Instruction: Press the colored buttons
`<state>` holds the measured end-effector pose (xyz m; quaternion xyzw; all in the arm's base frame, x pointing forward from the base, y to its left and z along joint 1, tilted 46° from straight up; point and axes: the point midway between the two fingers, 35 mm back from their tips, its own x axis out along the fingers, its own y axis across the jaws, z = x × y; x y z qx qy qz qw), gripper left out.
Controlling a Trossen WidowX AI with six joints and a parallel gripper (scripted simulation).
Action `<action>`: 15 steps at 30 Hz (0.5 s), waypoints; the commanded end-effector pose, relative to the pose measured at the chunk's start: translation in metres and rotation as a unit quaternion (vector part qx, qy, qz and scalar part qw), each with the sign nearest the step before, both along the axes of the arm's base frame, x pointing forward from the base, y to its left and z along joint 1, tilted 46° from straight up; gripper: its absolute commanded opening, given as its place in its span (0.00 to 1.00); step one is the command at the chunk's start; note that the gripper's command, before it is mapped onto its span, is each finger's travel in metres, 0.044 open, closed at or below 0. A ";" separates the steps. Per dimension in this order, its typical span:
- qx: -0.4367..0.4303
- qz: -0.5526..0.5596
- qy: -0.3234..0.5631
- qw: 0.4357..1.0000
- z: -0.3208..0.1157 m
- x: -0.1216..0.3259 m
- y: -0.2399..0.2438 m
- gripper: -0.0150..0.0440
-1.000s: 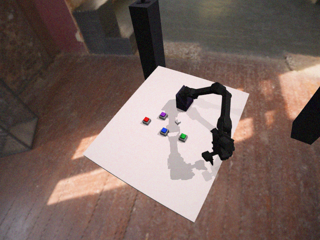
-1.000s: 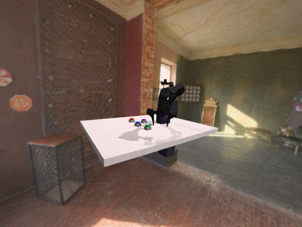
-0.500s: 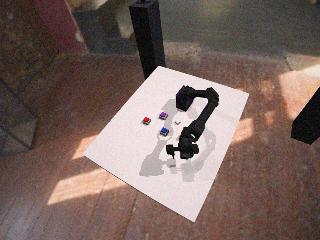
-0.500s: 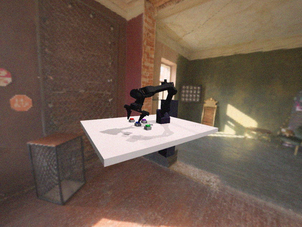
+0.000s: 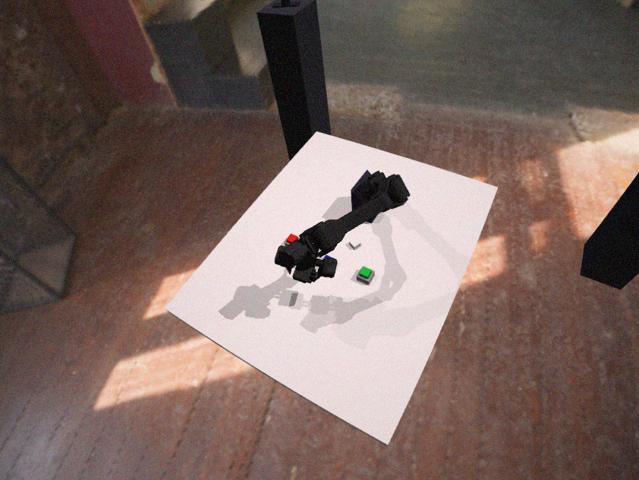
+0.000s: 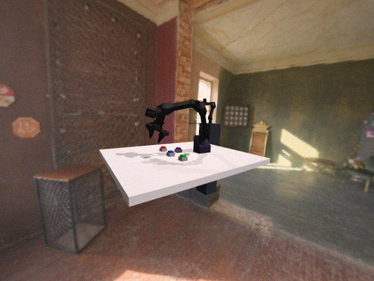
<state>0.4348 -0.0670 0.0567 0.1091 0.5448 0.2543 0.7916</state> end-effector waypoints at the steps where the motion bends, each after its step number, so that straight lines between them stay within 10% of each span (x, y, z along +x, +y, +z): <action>1: 0.018 -0.017 0.061 0.998 -0.046 -0.036 -0.040 0.93; 15: 0.128 -0.065 0.168 0.975 -0.130 -0.157 -0.112 0.93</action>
